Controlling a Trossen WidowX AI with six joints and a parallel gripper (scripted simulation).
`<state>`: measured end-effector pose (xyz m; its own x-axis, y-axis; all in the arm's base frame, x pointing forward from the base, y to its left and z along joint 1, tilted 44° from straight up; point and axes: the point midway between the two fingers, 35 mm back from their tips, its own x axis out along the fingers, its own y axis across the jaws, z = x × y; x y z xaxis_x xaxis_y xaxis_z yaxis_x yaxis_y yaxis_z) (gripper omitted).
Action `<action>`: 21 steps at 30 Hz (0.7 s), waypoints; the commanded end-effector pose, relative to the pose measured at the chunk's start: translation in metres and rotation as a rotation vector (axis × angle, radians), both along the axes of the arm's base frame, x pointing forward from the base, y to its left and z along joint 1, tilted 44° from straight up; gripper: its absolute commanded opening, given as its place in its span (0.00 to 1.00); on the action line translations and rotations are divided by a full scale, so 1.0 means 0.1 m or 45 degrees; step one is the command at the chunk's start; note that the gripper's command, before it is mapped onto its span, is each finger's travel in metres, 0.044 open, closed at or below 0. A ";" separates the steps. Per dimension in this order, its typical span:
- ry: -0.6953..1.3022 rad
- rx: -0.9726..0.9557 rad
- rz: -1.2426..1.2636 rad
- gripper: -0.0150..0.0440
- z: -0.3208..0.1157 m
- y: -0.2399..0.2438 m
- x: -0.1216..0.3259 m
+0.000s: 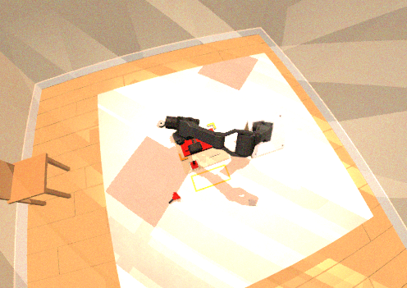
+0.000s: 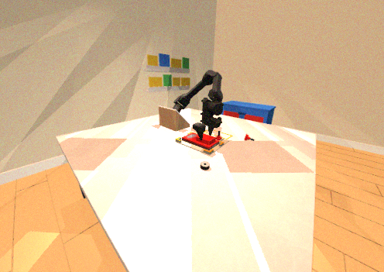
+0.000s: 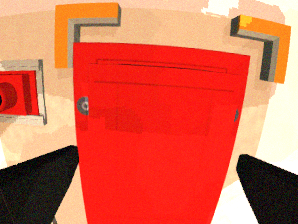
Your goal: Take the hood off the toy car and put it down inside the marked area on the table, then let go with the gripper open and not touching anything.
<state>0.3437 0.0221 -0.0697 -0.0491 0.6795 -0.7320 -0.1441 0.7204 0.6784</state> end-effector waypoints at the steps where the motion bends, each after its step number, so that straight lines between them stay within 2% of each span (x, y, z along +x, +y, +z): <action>1: 0.006 0.007 -0.006 1.00 -0.02 0.02 -0.01; 18: 0.006 0.007 -0.006 1.00 -0.08 0.08 -0.01; 21: 0.000 0.001 0.000 0.87 -0.06 0.06 -0.01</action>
